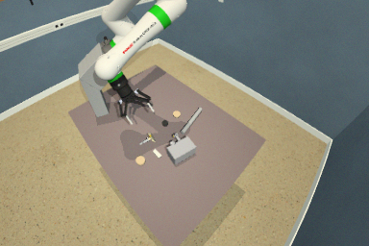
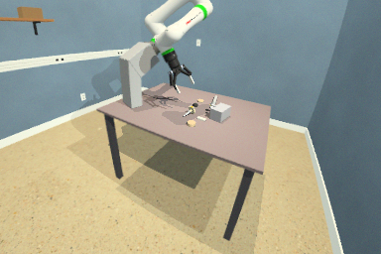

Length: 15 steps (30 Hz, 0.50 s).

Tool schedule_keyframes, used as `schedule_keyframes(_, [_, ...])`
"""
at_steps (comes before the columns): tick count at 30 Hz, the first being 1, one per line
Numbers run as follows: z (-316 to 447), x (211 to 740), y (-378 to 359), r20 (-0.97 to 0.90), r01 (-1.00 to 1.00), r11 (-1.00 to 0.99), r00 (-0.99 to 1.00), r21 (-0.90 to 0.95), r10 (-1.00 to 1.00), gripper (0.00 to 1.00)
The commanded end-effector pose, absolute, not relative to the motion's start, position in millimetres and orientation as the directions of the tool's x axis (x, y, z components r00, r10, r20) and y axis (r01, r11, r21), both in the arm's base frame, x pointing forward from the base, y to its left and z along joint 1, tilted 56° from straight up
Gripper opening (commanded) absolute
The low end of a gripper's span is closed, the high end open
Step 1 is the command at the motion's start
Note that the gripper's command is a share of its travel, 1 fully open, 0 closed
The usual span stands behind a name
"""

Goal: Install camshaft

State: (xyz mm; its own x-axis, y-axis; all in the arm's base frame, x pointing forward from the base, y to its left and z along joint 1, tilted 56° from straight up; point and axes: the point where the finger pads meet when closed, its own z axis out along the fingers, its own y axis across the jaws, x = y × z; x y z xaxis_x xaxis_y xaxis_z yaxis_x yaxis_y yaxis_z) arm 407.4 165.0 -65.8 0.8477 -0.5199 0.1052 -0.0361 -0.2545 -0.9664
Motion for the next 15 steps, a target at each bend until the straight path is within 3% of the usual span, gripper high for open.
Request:
schedule_keyframes(1, [-68.3, 413.9, 156.2, 0.12, -0.033, -0.261, 0.828, -0.965, -0.548, 1.0])
schedule_keyframes(15, [-72.3, 415.9, 159.7, 0.123, -0.033, -0.263, 0.824, -0.964, -0.553, 1.0])
